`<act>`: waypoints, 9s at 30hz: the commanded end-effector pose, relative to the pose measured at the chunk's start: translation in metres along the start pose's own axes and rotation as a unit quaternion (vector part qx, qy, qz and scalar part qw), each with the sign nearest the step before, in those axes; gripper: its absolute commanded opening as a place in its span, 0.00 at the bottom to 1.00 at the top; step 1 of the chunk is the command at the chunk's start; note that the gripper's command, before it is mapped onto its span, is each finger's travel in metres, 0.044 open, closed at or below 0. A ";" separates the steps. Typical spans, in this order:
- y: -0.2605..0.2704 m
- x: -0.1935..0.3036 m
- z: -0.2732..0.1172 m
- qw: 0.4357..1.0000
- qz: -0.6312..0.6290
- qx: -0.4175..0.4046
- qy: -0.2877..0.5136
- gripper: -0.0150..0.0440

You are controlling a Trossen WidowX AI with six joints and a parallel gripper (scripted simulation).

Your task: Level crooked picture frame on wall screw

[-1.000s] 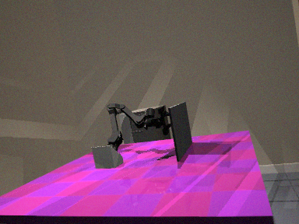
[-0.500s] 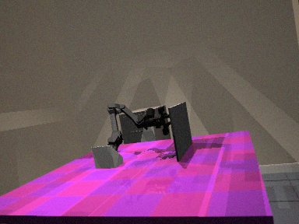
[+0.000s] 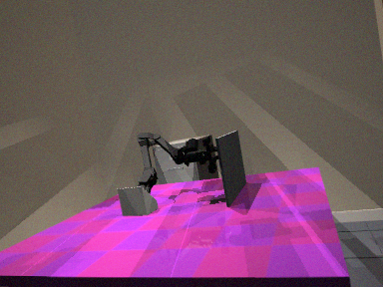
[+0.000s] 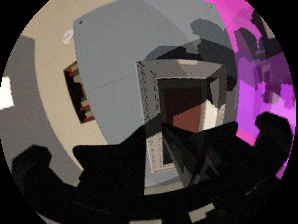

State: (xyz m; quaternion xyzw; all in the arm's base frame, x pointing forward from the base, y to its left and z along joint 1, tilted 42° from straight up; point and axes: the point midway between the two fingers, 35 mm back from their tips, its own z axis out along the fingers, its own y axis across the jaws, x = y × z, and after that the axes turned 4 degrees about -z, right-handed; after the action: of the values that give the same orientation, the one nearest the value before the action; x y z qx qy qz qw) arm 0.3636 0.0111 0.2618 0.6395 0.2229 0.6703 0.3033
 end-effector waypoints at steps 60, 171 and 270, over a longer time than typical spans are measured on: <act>0.007 0.000 0.000 1.000 0.002 0.000 0.000 0.25; 0.002 0.008 0.000 1.000 0.001 0.005 0.003 0.25; 0.034 -0.016 -0.180 0.992 0.127 -0.015 -0.021 0.69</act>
State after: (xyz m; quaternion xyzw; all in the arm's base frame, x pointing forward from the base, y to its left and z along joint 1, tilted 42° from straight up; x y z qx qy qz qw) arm 0.1806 -0.0079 0.2592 0.6710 0.1261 0.6936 0.2299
